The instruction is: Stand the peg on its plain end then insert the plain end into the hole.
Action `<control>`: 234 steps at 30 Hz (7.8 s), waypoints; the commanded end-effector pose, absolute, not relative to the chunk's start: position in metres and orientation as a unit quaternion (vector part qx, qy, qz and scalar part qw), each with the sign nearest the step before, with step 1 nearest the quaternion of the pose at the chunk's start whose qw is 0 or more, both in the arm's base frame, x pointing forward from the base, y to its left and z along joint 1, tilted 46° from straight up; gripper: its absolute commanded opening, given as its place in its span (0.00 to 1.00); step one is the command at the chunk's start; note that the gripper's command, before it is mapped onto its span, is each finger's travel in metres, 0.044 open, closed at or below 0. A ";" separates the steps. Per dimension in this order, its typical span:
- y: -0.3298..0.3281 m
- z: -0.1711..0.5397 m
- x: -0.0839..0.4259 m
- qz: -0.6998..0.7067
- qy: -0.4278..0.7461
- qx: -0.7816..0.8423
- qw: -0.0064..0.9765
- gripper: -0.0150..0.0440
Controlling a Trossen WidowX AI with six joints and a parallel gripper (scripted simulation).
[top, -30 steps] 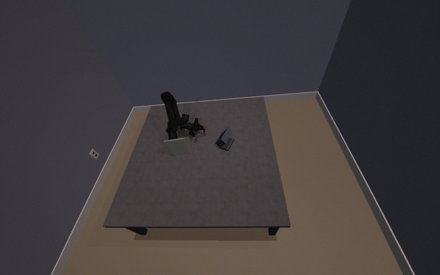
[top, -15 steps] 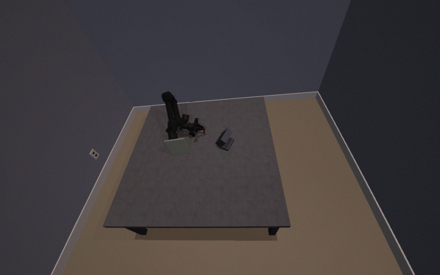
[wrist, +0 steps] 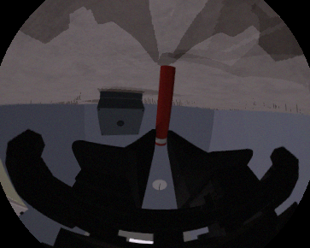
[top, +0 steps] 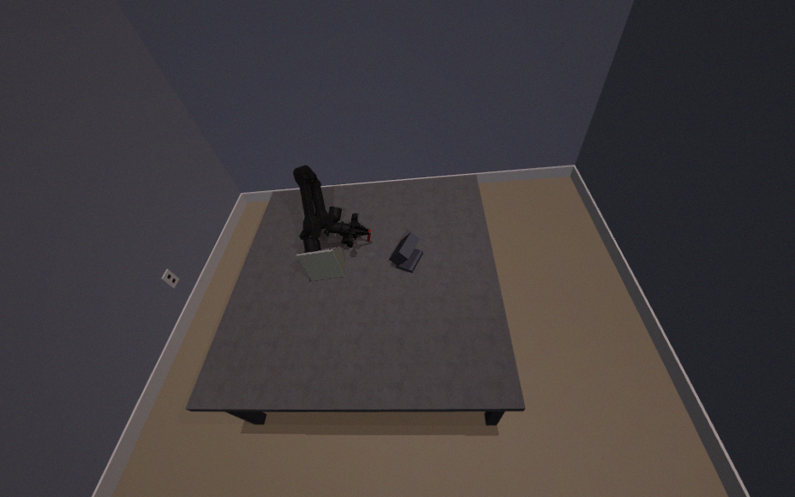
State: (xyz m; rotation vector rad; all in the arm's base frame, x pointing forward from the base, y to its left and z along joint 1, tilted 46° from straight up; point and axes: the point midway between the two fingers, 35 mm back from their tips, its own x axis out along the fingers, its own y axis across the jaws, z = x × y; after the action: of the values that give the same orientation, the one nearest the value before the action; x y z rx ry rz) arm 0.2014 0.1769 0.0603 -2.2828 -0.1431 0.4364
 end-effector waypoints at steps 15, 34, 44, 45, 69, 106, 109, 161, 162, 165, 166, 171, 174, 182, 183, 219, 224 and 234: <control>0.182 0.058 0.200 0.173 -0.062 -0.899 0.397 0.34; 0.189 0.058 0.198 0.174 -0.071 -0.897 0.400 0.34; 0.190 0.059 0.196 0.173 -0.072 -0.897 0.400 0.34; 0.190 0.059 0.196 0.172 -0.072 -0.898 0.399 0.34; 0.192 0.058 0.191 0.161 -0.066 -0.900 0.399 0.34; 0.193 0.059 0.184 0.139 -0.053 -0.903 0.403 0.34; 0.193 0.059 0.183 0.138 -0.052 -0.903 0.403 0.34; 0.192 0.061 0.183 0.131 -0.047 -0.904 0.403 0.47; 0.192 0.061 0.183 0.131 -0.047 -0.904 0.403 0.47; 0.192 0.061 0.183 0.131 -0.047 -0.904 0.403 0.47; 0.192 0.061 0.183 0.131 -0.047 -0.904 0.403 0.47; 0.192 0.061 0.183 0.131 -0.047 -0.904 0.403 0.47; 0.192 0.061 0.183 0.131 -0.047 -0.904 0.403 0.47; 0.192 0.061 0.183 0.131 -0.047 -0.904 0.403 0.47; 0.192 0.061 0.183 0.131 -0.047 -0.904 0.403 0.47; 0.185 0.085 0.200 0.139 -0.042 -0.903 0.405 1.00; 0.171 0.109 0.212 0.142 -0.039 -0.901 0.407 1.00; 0.128 0.151 0.219 0.140 -0.041 -0.901 0.408 1.00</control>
State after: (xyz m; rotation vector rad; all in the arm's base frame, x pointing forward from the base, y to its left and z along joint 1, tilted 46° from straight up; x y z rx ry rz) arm 0.2190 0.1429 0.1349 -2.2747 -0.0908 0.3647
